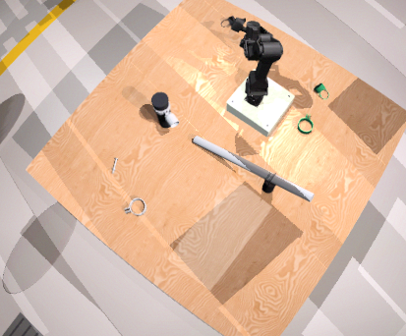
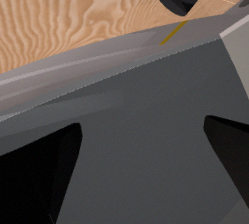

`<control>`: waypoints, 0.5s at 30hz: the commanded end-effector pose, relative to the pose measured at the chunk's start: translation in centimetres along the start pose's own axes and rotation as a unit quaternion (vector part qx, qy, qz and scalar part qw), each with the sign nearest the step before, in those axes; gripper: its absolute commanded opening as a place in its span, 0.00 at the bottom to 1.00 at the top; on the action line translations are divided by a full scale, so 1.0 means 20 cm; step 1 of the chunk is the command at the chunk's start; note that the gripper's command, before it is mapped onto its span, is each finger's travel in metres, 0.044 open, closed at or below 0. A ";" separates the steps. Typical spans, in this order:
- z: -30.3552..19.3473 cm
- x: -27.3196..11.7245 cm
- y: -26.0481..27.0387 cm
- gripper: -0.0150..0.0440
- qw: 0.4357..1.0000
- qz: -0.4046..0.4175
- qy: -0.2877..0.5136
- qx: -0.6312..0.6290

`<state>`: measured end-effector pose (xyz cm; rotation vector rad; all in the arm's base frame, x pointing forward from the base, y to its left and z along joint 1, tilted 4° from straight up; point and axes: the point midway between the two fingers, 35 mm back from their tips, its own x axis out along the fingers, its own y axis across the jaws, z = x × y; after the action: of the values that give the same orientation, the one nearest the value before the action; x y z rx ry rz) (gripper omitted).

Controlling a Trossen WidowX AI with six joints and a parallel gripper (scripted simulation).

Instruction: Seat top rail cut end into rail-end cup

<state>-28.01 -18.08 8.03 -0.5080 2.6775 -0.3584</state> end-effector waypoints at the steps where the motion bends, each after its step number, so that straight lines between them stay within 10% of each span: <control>1: 0.00 0.00 -0.01 0.98 1.000 -0.002 -0.001 0.001; 15: 0.35 -0.35 -0.89 1.00 0.943 -0.187 -0.220 0.167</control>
<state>-18.43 -29.58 8.80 -0.8191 2.2245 -0.6378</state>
